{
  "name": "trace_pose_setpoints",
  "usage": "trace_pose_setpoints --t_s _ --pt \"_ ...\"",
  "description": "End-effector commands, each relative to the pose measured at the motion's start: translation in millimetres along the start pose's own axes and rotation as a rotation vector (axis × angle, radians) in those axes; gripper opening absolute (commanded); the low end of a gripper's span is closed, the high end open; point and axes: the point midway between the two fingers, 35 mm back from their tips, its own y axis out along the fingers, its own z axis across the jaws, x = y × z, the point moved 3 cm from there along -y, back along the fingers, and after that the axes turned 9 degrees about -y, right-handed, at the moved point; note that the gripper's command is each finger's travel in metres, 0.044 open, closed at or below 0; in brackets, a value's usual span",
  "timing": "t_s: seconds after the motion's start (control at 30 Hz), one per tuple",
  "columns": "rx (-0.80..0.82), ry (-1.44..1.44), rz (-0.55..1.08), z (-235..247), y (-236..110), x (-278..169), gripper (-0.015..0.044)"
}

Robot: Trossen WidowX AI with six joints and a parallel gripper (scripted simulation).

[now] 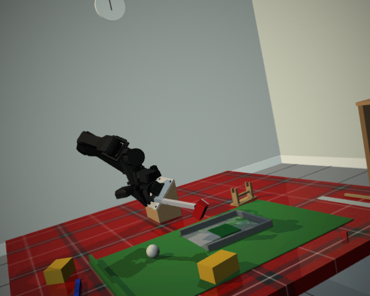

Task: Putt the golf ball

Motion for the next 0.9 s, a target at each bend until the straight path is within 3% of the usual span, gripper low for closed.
trace_pose_setpoints --t_s 0.0,0.43,0.87 --pt "-0.021 0.104 0.0 -11.7 -7.2 -19.6 0.0" --pt "-0.138 0.448 0.104 -45.4 -31.5 -116.1 0.0" --pt "-0.144 0.466 0.11 -48.8 -12.2 -123.6 0.0"
